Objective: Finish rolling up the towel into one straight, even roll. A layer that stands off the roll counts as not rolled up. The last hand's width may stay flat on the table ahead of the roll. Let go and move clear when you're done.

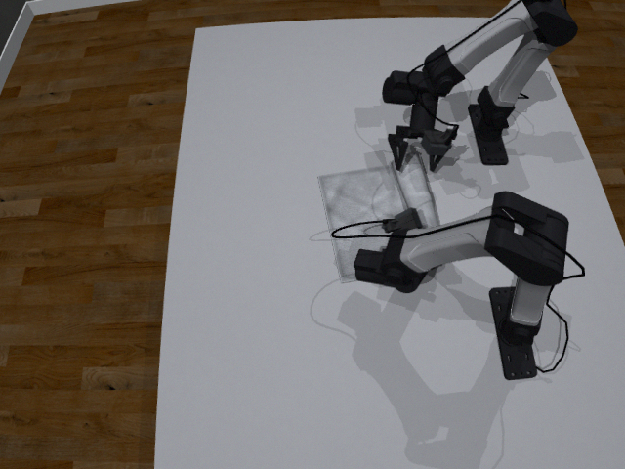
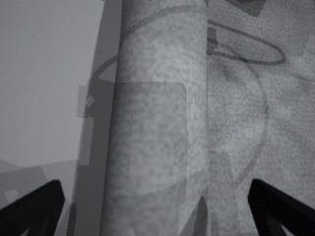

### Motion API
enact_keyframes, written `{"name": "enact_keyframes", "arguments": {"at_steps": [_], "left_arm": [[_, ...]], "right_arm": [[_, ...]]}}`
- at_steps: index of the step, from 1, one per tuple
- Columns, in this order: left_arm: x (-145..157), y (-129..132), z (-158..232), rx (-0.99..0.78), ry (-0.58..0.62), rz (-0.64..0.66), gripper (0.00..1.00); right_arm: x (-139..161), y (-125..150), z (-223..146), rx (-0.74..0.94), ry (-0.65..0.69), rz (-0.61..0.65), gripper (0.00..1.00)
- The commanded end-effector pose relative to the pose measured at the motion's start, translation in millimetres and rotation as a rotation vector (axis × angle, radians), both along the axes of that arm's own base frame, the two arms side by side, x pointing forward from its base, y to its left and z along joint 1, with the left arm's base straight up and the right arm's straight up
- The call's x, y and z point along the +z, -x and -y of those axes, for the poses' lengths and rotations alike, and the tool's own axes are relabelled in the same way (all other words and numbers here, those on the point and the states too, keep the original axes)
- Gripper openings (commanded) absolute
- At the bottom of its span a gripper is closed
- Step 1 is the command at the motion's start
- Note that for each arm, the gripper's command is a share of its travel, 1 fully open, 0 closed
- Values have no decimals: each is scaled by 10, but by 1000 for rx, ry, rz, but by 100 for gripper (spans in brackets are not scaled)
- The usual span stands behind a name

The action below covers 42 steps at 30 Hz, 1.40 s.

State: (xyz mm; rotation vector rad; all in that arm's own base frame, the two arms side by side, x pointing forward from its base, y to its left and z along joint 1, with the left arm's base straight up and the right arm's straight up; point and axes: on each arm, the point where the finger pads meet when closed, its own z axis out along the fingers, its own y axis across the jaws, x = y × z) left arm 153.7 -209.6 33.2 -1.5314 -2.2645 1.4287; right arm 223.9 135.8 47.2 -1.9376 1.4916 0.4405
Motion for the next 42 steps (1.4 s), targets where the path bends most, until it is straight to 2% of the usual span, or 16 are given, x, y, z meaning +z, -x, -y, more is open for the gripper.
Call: {"name": "enact_keyframes", "arguments": {"at_steps": [1,6,14,26,42], "left_arm": [[-14,-36,3,6,15,3,28],[-14,-36,3,6,15,3,28],[-14,-36,3,6,15,3,28],[-14,-36,3,6,15,3,28],[-14,-36,3,6,15,3,28]], "right_arm": [[-135,-125,0,-10,-11,58,98],[-206,-185,-1,-11,-11,58,98],[-157,-306,0,-11,-11,58,98],[-157,-306,0,-11,-11,58,47],[-157,-306,0,-11,-11,58,35]]}}
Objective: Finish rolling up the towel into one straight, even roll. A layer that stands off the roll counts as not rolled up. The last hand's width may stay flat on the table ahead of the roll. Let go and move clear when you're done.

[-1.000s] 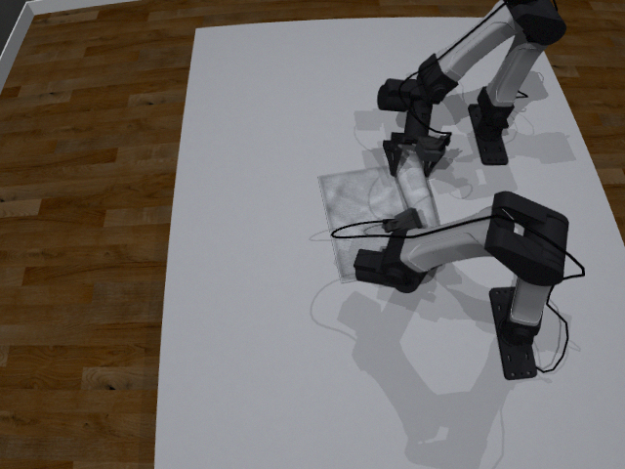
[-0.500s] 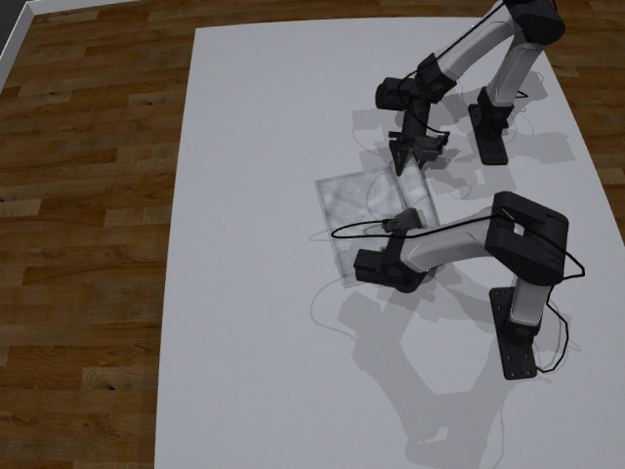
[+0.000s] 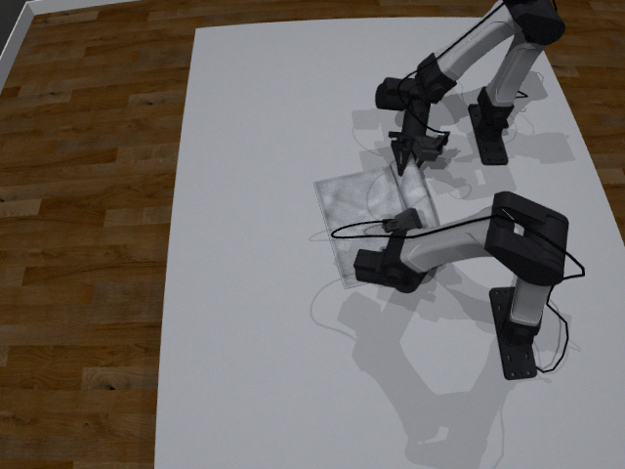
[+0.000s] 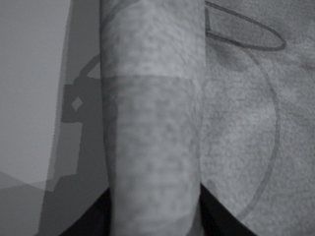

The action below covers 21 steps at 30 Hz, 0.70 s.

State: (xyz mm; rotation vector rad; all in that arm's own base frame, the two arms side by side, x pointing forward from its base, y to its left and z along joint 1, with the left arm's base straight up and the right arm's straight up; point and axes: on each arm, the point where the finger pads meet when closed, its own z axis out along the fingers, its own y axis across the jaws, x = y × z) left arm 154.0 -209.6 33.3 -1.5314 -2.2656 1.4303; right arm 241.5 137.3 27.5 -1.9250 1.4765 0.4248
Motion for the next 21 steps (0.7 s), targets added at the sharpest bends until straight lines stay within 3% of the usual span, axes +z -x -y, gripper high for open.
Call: {"name": "enact_keyframes", "arguments": {"at_steps": [1,6,20,21], "left_arm": [[-14,-32,3,5,14,3,28],[-13,-32,3,5,14,3,32],[106,-32,3,5,14,3,85],[109,-35,-1,5,14,3,85]], "right_arm": [[40,-129,15,-7,0,38,35],[40,-129,15,-7,0,38,34],[40,-129,15,-7,0,38,34],[40,-129,15,-7,0,37,34]]}}
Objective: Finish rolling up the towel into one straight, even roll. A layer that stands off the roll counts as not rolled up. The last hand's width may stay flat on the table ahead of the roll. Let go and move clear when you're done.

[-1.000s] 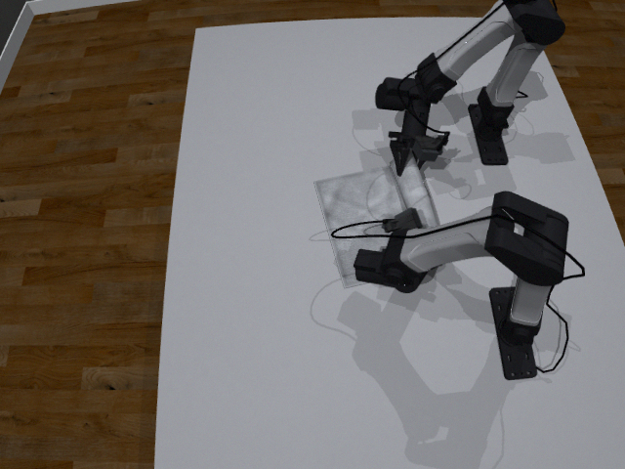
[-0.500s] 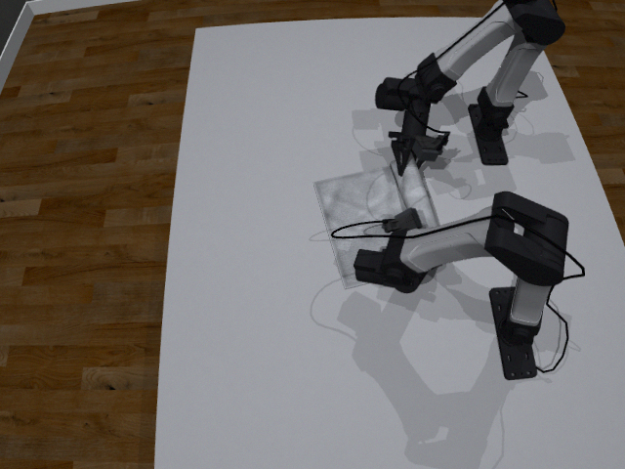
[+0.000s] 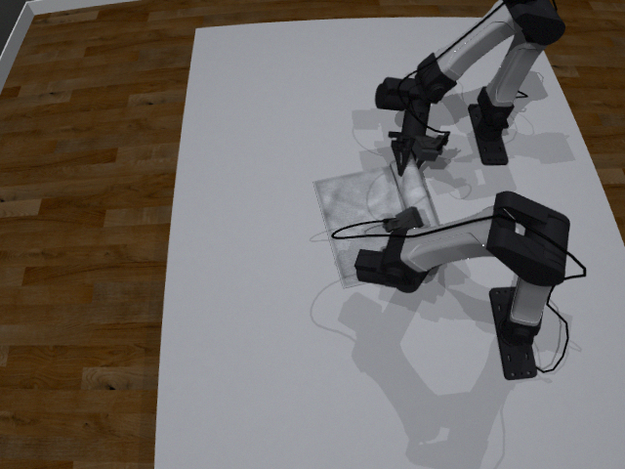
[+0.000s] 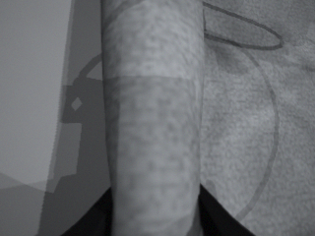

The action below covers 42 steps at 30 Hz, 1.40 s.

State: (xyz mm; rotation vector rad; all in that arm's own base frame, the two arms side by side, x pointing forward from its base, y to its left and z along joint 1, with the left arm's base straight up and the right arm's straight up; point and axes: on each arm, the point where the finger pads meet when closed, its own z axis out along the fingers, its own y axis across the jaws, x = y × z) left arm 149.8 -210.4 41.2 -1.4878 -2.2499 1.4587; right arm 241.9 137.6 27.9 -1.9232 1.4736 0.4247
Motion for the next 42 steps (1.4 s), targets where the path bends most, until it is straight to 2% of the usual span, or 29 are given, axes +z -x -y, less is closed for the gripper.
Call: {"name": "enact_keyframes", "arguments": {"at_steps": [1,9,17,19,24,29,34,36,42], "left_arm": [[30,-78,-9,-2,6,40,85],[190,-220,-198,-2,6,40,85],[406,-410,-453,-2,6,40,85],[406,-410,-453,-2,6,40,85],[420,-413,-459,-1,3,66,86],[426,-366,-407,7,-11,207,88],[435,-293,-325,20,-32,427,90],[435,-293,-325,20,-32,427,90],[448,-191,-212,37,-63,732,92]], "right_arm": [[36,-126,18,-8,3,35,34],[43,-126,18,-7,15,-30,34],[61,-126,18,-6,48,-200,34],[61,-126,18,-6,48,-200,34],[76,-126,18,-6,75,-339,34],[93,-126,18,-5,104,-490,34],[109,-126,18,-4,133,-644,34],[109,-126,18,-4,133,-644,34],[128,-126,18,-3,166,-817,34]]}}
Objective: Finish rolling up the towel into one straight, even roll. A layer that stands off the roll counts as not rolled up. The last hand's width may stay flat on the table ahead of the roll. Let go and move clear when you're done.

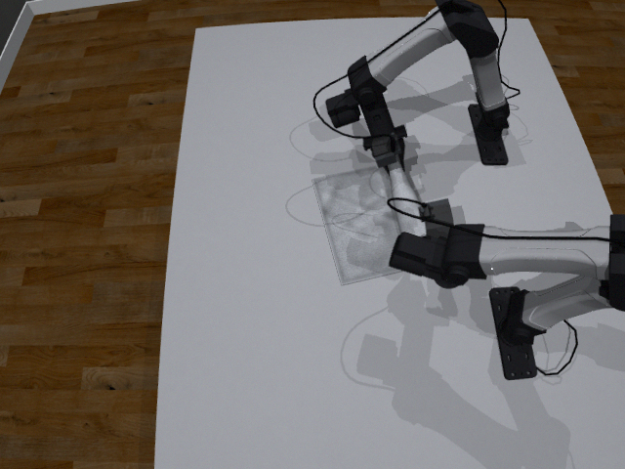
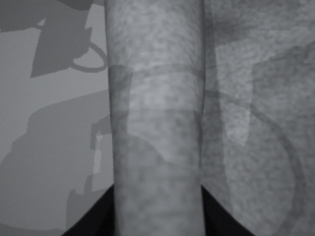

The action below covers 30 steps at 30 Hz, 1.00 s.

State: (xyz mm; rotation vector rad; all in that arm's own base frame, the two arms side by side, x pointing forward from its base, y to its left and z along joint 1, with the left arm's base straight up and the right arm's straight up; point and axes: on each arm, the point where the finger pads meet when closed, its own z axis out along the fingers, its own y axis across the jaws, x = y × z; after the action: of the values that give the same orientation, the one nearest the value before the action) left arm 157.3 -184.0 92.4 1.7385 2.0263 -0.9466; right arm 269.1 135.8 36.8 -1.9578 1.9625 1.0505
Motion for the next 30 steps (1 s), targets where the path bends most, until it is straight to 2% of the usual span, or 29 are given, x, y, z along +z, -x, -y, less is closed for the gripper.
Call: {"name": "enact_keyframes", "arguments": {"at_steps": [1,9,17,24,30], "left_arm": [[-61,-99,70,88,-47,241,93],[-48,7,188,111,-66,559,96],[-42,21,214,114,-69,630,98],[44,-246,235,54,-49,631,98],[-4,-256,235,50,-48,631,98]], "right_arm": [[41,146,0,19,34,-185,34],[60,146,0,19,65,-355,34],[56,146,0,19,65,-355,34],[-49,146,0,19,65,-355,34],[-53,146,0,19,65,-355,34]]}}
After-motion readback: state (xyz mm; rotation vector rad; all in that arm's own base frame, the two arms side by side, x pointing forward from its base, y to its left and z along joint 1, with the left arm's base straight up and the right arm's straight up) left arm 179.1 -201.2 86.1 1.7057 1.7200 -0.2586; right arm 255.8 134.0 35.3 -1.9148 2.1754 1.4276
